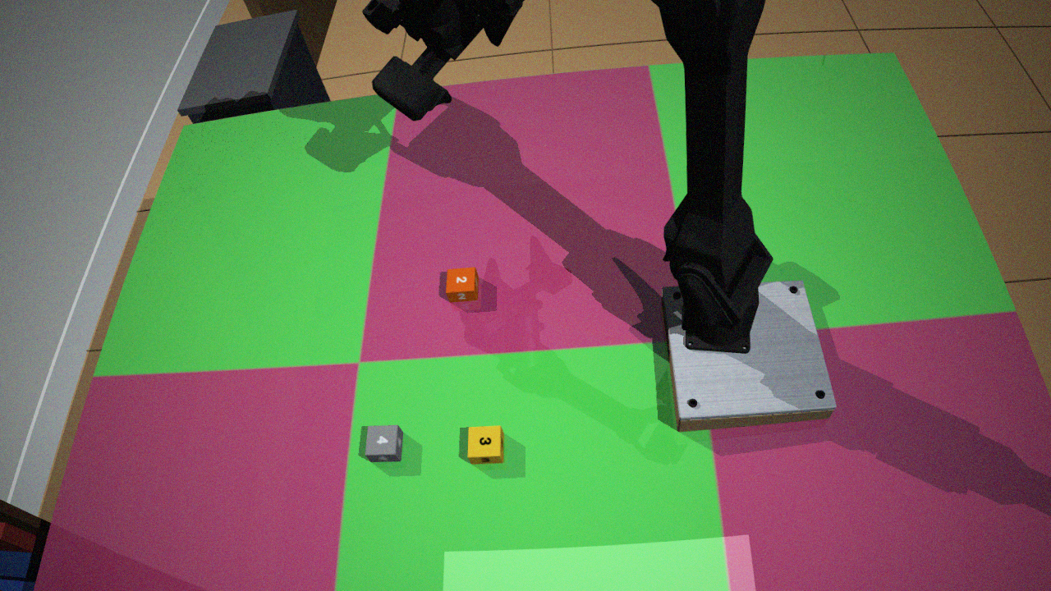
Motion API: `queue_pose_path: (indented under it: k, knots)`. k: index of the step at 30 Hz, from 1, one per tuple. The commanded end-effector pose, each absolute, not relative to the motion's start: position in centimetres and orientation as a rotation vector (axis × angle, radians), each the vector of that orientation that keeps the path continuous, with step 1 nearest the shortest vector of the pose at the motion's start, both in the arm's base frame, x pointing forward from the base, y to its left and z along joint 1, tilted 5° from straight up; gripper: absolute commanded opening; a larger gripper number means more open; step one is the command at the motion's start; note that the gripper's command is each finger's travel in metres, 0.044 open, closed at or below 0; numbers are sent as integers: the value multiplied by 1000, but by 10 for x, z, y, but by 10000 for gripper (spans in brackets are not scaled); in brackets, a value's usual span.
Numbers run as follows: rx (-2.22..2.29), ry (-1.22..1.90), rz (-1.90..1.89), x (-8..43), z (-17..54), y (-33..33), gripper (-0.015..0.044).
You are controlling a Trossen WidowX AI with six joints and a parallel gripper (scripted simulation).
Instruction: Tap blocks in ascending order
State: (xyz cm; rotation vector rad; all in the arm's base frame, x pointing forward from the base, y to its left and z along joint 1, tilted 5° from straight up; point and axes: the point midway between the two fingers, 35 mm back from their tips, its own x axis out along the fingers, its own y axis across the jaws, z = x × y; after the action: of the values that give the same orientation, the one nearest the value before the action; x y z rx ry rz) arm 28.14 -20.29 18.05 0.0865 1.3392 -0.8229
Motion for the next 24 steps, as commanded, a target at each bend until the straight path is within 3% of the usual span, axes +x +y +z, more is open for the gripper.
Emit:
queue_pose_path:
  k: [1,7,24]
  knots:
    - [-25,1471,-443,290,157,-131,400]
    - [-169,1587,62,278,132,-37,400]
    - [-169,1588,63,278,132,-37,400]
